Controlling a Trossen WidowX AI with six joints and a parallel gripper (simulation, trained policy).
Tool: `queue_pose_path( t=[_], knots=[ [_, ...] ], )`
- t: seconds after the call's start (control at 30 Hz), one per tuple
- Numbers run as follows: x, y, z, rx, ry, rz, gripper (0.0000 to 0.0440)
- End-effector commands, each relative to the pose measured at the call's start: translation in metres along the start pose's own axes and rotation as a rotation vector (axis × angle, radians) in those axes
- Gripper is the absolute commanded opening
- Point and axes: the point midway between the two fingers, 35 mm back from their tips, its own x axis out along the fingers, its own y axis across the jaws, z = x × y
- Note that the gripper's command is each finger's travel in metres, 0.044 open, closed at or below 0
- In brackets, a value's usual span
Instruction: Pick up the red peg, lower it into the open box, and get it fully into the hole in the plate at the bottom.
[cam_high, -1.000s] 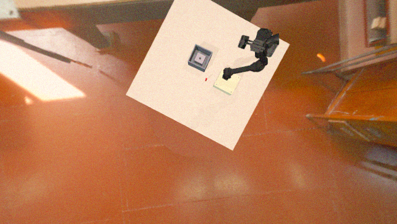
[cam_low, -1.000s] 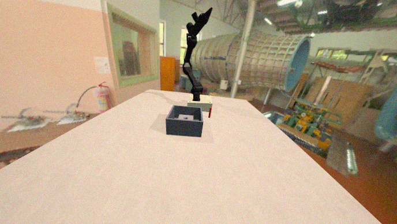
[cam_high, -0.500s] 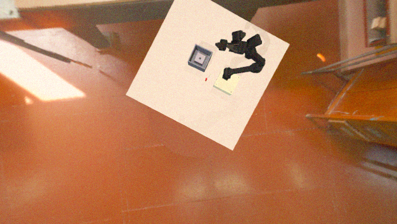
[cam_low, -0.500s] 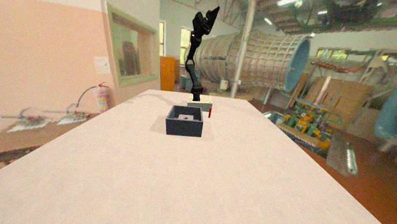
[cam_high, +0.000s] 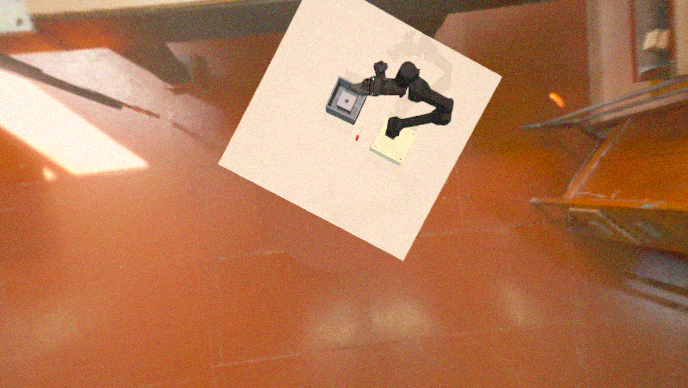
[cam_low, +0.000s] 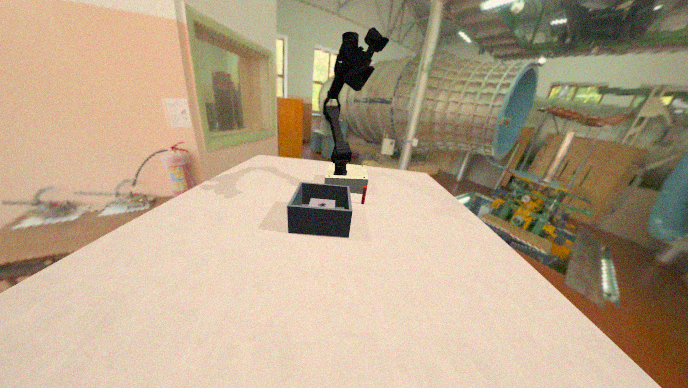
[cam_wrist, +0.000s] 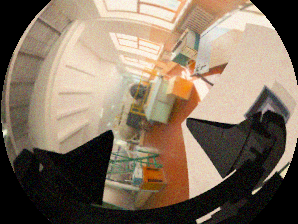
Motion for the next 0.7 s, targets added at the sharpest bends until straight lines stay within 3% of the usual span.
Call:
queue_pose_path(
  t=[0.0, 0.33, 0.67],
  knots=[
    [0.013, -0.032, -0.010, 0.018, 0.034, -0.132, 0.0440],
    [0.025, -0.107, -0.044, 0.044, 0.165, -0.454, 0.0440],
    [0.016, -0.170, -0.085, 0.066, 0.324, -0.763, 0.0440]
  ],
)
